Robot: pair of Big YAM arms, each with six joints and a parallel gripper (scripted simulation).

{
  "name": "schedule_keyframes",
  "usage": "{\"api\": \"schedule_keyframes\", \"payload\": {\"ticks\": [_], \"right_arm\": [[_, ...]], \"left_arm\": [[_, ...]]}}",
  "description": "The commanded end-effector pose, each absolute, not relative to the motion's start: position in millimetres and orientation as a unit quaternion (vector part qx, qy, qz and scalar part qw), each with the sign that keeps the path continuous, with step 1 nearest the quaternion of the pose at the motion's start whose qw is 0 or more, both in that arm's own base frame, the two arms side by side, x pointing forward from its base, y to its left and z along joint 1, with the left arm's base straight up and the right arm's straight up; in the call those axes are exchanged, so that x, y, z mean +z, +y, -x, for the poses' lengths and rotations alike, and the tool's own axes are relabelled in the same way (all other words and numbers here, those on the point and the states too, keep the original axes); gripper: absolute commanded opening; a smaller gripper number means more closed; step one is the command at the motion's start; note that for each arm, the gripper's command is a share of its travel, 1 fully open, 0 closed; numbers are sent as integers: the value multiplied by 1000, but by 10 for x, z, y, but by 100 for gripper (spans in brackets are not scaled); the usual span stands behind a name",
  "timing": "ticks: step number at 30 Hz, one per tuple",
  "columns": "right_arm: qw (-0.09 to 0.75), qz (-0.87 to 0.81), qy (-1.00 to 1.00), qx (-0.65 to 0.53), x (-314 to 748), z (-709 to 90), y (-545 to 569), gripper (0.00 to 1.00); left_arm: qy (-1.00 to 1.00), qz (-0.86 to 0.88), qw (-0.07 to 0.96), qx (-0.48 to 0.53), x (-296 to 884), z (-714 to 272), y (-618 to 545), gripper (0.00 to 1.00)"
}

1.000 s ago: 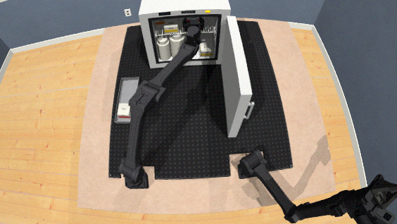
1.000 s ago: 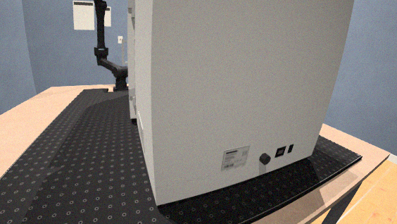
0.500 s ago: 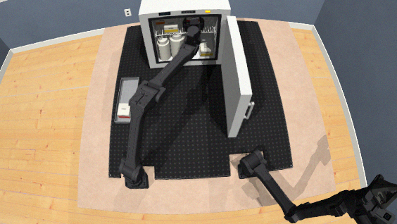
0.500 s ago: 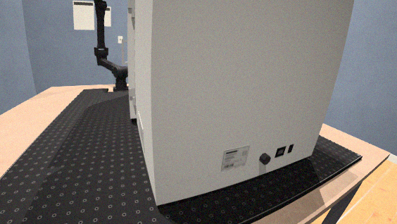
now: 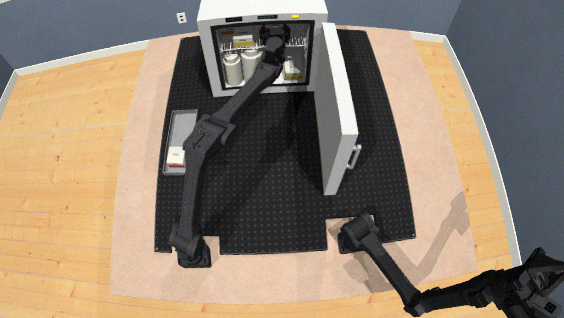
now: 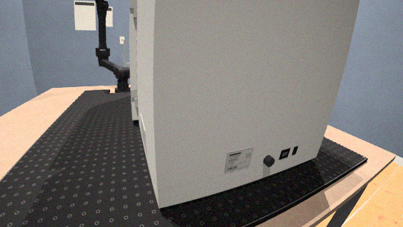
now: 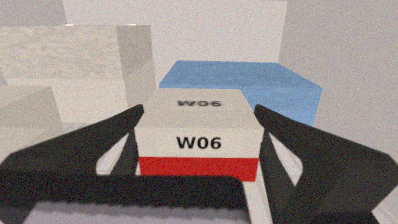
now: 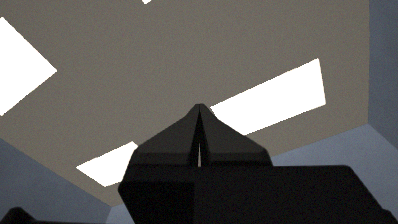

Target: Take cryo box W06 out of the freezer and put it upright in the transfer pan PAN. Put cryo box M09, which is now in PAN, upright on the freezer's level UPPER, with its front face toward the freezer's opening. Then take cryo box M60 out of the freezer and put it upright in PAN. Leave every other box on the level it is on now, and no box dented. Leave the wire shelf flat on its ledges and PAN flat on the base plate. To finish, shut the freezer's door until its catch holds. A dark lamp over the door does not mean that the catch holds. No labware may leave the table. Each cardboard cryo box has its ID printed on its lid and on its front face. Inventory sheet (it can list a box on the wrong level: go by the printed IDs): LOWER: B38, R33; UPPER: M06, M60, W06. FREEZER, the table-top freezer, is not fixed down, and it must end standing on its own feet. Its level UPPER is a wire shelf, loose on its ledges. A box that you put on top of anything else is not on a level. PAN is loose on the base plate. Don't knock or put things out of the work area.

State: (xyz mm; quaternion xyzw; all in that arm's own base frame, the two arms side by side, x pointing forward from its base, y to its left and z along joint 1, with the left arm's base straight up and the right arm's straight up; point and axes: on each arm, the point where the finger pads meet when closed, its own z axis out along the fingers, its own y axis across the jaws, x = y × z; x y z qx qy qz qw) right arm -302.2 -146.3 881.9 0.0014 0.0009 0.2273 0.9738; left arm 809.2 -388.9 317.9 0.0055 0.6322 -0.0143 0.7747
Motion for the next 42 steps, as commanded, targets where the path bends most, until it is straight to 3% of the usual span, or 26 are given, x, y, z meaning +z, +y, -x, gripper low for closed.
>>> {"api": "schedule_keyframes", "payload": {"ticks": [1, 42], "right_arm": [[975, 4, 16, 222, 8853, 2895, -1395, 0], [975, 4, 16, 222, 8853, 2895, -1395, 0]], "left_arm": [[640, -4, 768, -17, 3029, -8151, -3960, 77], [631, -9, 775, -18, 3165, -7556, -3983, 77]]}}
